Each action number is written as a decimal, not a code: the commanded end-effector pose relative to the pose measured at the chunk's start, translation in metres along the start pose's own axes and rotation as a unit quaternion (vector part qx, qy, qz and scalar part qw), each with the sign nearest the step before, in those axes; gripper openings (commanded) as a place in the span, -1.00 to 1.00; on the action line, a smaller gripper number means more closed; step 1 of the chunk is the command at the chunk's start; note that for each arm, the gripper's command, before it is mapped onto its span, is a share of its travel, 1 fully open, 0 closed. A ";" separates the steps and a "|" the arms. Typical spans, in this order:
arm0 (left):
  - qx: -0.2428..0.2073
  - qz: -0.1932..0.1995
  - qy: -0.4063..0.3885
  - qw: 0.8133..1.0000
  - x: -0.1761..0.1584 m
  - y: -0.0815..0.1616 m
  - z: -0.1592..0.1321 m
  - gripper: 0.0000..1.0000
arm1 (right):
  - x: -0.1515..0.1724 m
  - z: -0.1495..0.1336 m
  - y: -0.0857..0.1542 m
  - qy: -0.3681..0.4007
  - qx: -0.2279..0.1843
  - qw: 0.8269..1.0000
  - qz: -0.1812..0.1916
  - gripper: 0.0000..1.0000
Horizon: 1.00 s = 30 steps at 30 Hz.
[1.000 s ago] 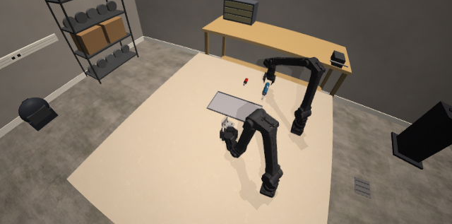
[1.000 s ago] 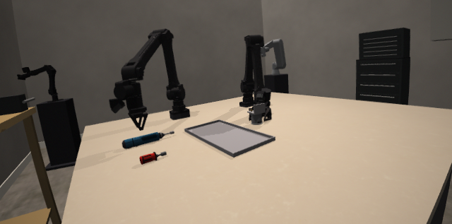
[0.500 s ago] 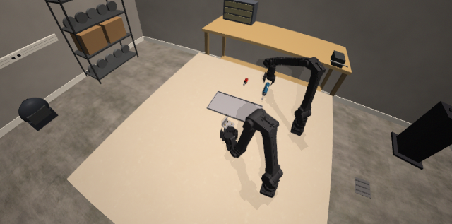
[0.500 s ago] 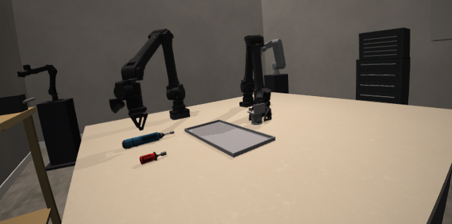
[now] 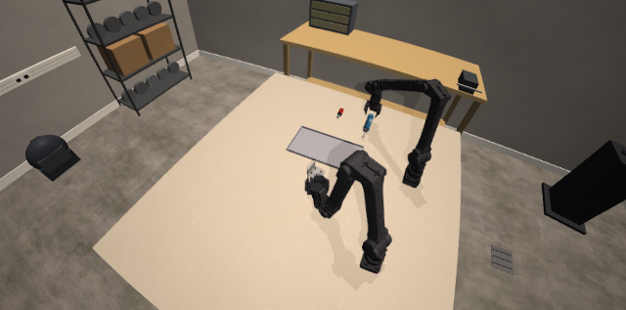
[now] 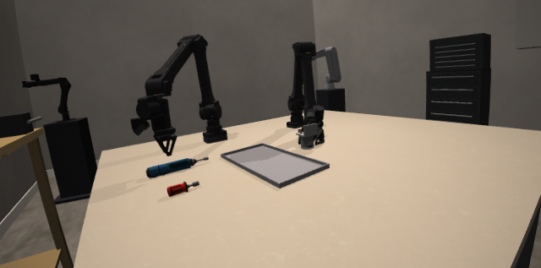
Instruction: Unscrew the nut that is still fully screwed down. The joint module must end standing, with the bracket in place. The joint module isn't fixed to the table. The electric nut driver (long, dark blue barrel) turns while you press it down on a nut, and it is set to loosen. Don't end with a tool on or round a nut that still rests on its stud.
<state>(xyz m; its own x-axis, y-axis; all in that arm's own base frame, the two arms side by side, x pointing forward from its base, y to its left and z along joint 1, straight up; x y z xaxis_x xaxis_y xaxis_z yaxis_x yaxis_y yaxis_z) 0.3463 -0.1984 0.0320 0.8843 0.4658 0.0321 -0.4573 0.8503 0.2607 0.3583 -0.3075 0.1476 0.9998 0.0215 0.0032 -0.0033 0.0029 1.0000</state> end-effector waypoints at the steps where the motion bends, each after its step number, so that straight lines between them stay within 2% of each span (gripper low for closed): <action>1: -0.017 -0.002 -0.007 1.000 -0.004 -0.002 0.011 0.49 | 0.008 0.005 0.011 0.000 -0.011 1.000 0.013 0.30; 16: -0.017 -0.002 -0.007 1.000 -0.004 -0.002 0.011 0.49 | 0.008 0.005 0.011 0.000 -0.011 1.000 0.013 0.30; 17: -0.017 -0.002 -0.007 1.000 -0.004 -0.002 0.011 0.26 | 0.008 0.005 0.011 0.000 -0.011 1.000 0.013 0.30; 30: -0.018 -0.002 -0.009 1.000 -0.003 -0.003 0.011 0.26 | 0.008 0.005 0.011 0.000 -0.011 1.000 0.013 0.30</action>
<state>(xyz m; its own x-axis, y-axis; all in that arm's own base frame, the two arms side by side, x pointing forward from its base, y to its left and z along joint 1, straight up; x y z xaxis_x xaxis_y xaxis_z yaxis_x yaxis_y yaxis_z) 0.3459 -0.1984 0.0318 0.8845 0.4655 0.0315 -0.4568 0.8503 0.2613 0.3583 -0.3075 0.1476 0.9998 0.0215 0.0032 -0.0033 0.0029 1.0000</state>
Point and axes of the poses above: on each arm, the point where the finger pads meet when closed, its own y axis back along the fingers, its own x axis across the jaws, z = x × y, the point moved 10 cm from there along y, back along the fingers, and after that the axes turned 2 degrees about -y, right-handed, at the moved point
